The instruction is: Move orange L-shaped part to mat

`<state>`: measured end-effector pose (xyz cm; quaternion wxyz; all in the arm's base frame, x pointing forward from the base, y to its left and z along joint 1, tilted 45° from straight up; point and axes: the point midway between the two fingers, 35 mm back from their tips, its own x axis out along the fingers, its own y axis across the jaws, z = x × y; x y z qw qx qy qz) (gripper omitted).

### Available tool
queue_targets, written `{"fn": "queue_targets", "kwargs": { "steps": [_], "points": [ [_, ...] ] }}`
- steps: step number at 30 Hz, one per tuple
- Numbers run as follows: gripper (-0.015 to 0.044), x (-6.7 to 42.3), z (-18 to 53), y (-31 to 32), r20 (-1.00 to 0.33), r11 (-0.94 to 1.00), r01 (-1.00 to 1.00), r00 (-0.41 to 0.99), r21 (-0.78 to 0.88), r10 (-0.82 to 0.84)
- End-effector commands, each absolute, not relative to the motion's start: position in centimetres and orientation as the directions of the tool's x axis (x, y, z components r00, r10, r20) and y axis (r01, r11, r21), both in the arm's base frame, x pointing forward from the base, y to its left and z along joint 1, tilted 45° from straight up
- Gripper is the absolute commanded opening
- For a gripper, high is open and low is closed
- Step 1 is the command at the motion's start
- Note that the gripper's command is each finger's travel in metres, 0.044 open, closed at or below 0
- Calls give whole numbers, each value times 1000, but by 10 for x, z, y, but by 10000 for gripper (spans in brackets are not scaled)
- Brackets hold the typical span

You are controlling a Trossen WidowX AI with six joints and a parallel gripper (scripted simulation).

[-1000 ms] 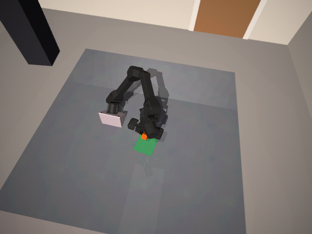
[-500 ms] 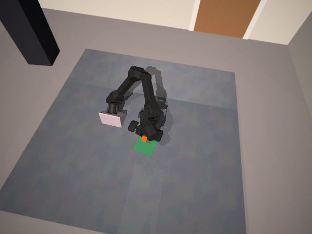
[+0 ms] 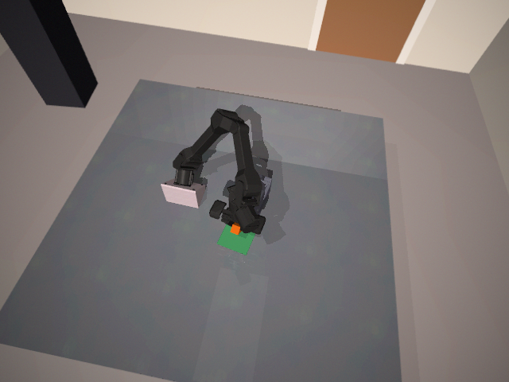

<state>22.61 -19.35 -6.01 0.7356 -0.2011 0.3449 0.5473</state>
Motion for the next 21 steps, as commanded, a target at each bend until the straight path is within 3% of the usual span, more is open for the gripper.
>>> {"fn": "queue_targets", "kwargs": {
  "steps": [1,16,21],
  "points": [
    [0,227,-66,-188,-724,327,-941,167,86,669],
    [0,226,-66,-187,-725,321,-943,162,85,669],
    [131,226,-66,-187,-725,321,-943,162,85,669]
  ]
}}
